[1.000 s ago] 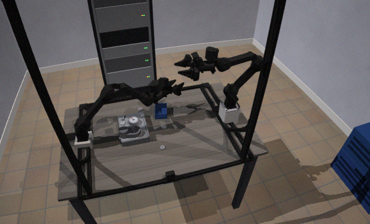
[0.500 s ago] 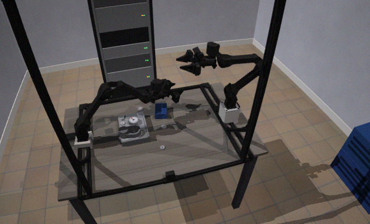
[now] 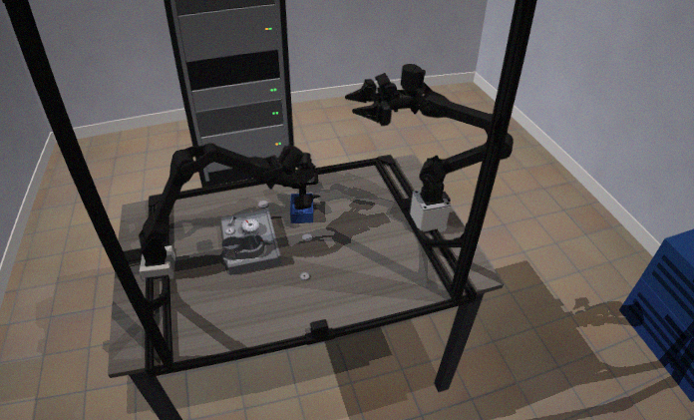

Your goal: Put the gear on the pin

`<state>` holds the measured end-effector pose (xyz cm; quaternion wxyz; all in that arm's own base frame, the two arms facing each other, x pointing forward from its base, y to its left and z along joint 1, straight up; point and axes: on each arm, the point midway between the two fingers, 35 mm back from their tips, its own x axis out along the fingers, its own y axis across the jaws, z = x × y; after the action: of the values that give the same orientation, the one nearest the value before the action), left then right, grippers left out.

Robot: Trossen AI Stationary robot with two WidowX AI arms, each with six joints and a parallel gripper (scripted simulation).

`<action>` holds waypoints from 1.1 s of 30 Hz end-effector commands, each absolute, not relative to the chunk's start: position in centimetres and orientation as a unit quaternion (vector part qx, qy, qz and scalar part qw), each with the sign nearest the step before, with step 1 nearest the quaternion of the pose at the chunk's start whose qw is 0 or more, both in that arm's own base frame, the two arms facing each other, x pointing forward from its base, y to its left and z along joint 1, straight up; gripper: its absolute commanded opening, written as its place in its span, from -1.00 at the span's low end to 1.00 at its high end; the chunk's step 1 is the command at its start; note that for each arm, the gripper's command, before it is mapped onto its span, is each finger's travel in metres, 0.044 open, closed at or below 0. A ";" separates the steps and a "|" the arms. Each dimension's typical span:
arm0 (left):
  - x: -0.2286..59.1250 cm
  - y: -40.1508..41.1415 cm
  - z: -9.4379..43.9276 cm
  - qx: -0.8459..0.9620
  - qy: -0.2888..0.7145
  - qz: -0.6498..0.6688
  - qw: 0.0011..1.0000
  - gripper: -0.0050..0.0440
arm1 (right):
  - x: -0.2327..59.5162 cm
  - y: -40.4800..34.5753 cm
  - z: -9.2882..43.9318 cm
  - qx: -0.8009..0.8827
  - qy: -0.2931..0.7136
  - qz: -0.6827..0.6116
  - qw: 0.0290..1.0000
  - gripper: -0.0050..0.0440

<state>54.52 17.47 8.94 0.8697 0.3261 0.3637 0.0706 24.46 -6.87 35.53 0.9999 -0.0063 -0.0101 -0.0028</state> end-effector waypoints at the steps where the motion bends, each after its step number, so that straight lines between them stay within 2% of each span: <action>1: 52.3 16.7 8.1 0.361 0.411 0.016 0.837 0.84 | 23.4 -6.9 36.1 -0.007 -0.010 0.000 1.000 0.84; 11: 44.1 13.6 6.7 0.479 0.501 -0.210 0.690 0.84 | 19.3 -6.5 37.2 -0.005 -0.005 0.000 1.000 0.84; 15: 40.6 12.3 6.6 0.500 0.514 -0.299 0.630 0.84 | 18.1 -5.9 37.5 -0.004 -0.003 0.000 1.000 0.84; 17: 40.6 12.3 6.6 0.500 0.514 -0.299 0.630 0.84 | 18.1 -5.9 37.5 -0.004 -0.003 0.000 1.000 0.84; 23: 34.6 10.2 7.1 0.511 0.507 -0.443 0.535 0.84 | 16.5 -4.6 37.9 -0.001 -0.001 0.000 1.000 0.84; 33: 31.8 9.2 7.7 0.510 0.491 -0.508 0.491 0.84 | 15.9 -3.8 38.0 0.000 -0.001 0.000 1.000 0.84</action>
<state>32.43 9.42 7.44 0.4967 0.5103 0.4963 -0.4965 16.05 -4.02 37.91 1.0000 0.0010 -0.0004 -0.0012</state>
